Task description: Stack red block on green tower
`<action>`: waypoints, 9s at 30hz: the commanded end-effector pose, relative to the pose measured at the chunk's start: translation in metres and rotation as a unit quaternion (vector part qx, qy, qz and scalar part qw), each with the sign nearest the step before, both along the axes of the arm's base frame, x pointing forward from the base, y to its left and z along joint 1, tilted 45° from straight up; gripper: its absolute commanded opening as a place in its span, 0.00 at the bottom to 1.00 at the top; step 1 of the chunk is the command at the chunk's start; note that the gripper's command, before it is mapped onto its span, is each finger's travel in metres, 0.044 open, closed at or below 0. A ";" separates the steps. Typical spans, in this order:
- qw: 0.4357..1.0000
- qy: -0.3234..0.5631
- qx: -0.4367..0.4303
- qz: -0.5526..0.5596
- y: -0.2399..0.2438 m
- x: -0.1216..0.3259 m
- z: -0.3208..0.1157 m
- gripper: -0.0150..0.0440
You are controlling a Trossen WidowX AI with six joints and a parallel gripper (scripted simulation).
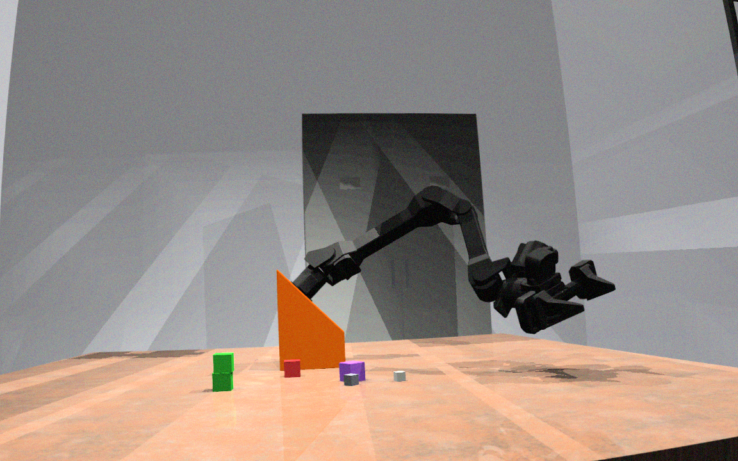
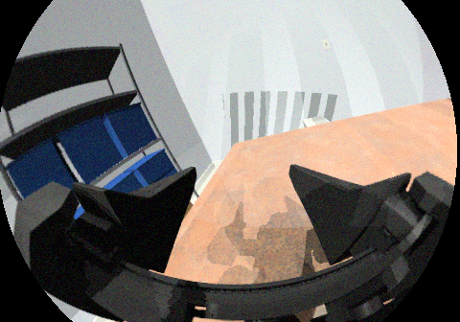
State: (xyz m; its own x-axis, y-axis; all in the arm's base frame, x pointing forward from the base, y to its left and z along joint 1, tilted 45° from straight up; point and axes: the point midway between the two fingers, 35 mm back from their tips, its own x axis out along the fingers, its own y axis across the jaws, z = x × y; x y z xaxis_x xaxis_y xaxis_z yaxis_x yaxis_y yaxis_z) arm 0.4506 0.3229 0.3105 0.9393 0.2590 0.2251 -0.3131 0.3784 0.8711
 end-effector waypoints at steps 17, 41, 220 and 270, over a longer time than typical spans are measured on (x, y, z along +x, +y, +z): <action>0.896 0.216 -0.387 0.029 -0.148 0.051 -0.191 1.00; 0.707 0.461 -0.415 0.339 -0.319 -0.132 -0.354 1.00; 0.729 0.462 -0.240 0.444 -0.420 -0.098 -0.406 0.25; 0.729 0.461 -0.240 0.445 -0.390 -0.096 -0.436 0.25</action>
